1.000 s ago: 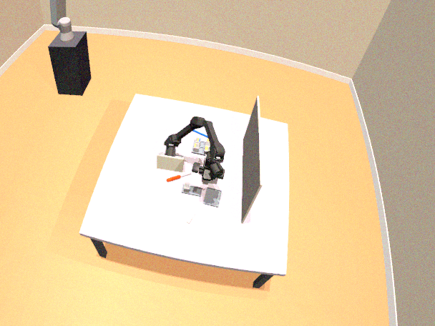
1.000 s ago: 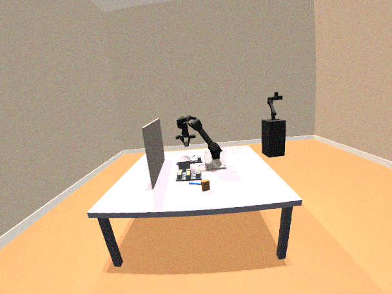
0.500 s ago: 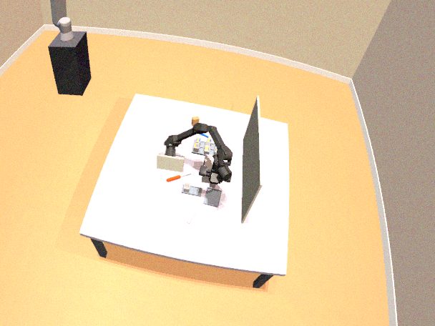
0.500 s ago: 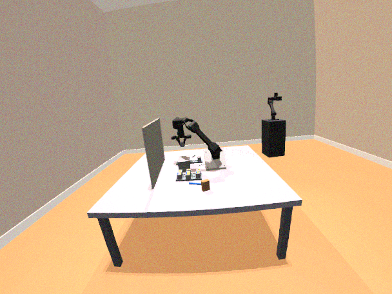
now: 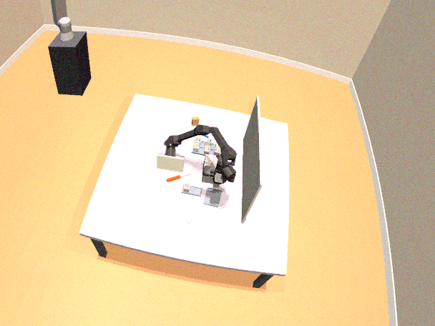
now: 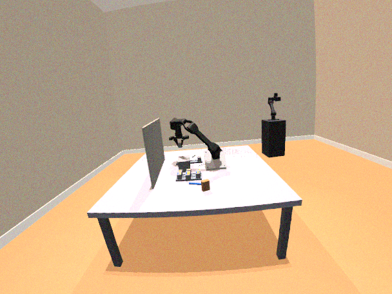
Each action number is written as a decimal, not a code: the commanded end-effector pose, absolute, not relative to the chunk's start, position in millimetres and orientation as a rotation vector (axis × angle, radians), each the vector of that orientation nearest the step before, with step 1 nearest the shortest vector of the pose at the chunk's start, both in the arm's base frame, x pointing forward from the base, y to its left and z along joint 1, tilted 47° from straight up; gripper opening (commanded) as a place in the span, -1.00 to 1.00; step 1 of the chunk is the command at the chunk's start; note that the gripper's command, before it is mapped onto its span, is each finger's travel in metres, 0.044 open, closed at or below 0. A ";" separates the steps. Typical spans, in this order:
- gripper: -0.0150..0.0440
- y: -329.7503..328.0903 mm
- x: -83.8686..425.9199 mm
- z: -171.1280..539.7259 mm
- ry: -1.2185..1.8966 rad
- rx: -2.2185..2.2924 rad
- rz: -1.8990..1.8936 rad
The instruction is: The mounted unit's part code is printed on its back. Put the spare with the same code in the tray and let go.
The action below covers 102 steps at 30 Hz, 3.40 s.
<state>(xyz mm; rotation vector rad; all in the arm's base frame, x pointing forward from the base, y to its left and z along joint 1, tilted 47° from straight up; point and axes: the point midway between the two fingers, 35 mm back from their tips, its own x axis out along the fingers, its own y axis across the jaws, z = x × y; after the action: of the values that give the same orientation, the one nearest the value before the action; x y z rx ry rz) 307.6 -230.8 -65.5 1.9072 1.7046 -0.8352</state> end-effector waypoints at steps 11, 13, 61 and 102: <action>-0.49 -223.3 311.3 -72.0 1.701 1.914 -0.836; -0.49 -222.3 311.7 -73.4 1.700 1.914 -0.836; -0.49 -195.6 319.2 -103.6 1.698 1.914 -0.837; -0.49 -170.9 322.1 -127.4 1.698 1.914 -0.836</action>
<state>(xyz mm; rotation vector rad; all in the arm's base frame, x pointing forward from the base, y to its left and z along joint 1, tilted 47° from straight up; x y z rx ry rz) 321.5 -173.6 -125.6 1.9072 1.6996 -0.8367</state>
